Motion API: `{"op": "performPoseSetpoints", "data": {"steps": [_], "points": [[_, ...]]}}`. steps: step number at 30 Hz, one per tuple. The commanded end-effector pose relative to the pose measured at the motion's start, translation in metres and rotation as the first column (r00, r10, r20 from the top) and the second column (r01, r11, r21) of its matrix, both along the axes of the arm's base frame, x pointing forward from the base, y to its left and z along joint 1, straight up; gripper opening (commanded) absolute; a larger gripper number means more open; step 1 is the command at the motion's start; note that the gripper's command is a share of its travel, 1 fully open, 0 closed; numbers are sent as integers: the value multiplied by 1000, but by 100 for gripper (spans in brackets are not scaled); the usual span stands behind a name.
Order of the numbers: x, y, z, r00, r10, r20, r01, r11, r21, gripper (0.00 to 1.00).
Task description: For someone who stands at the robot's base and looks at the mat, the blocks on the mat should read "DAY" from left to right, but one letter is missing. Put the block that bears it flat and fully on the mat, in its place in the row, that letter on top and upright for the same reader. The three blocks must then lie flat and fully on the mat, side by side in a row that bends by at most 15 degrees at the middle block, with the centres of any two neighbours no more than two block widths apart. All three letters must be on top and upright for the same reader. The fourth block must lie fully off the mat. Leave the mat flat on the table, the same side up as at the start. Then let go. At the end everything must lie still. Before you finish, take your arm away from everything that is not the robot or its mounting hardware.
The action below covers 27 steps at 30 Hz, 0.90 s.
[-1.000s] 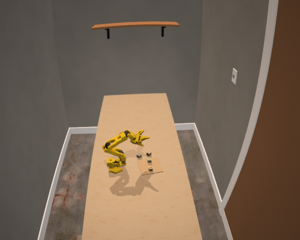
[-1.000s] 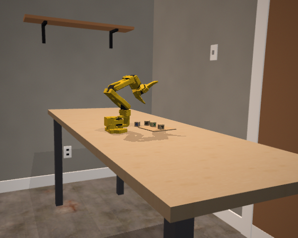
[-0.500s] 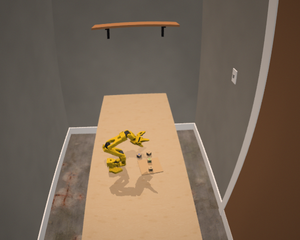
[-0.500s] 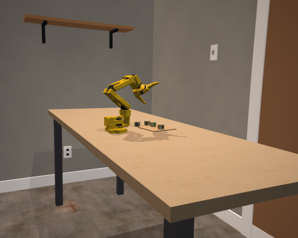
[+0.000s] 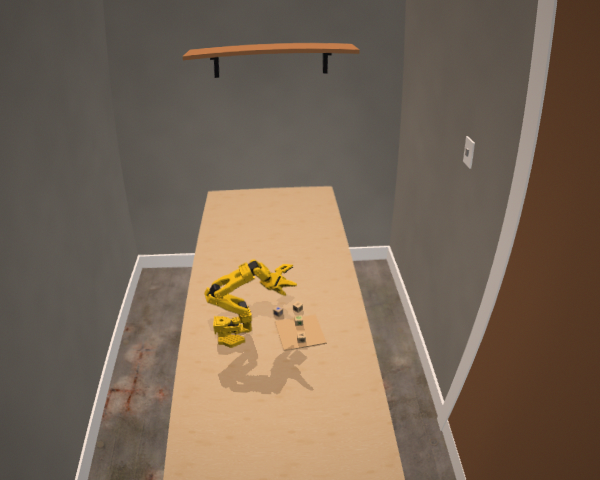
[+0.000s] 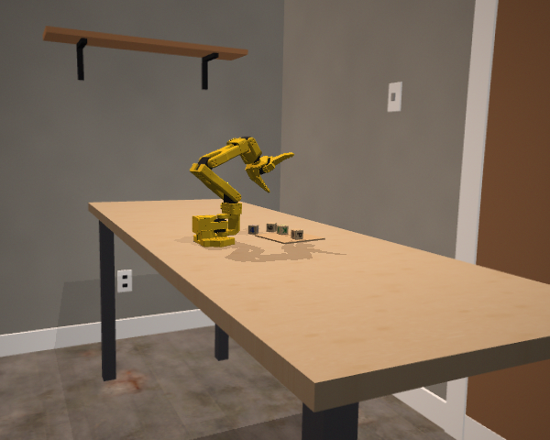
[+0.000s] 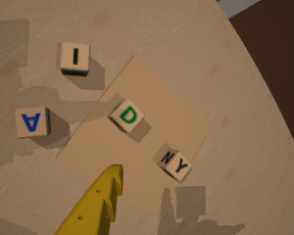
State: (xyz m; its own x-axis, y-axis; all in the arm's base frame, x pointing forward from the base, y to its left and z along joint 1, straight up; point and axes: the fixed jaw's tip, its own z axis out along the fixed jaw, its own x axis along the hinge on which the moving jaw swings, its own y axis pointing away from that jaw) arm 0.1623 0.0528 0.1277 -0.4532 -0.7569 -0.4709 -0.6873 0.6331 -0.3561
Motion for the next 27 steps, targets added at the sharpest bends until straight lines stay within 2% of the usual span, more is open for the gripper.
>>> {"op": "performPoseSetpoints", "data": {"steps": [1,10,19,27], "points": [[2,-4,8,998,-59,18,58,998,33,100],[1,-6,8,997,-83,8,83,996,41,100],[-2,-15,7,978,-203,-44,206,976,77,100],[-2,-16,6,975,-218,-51,222,972,81,100]]}}
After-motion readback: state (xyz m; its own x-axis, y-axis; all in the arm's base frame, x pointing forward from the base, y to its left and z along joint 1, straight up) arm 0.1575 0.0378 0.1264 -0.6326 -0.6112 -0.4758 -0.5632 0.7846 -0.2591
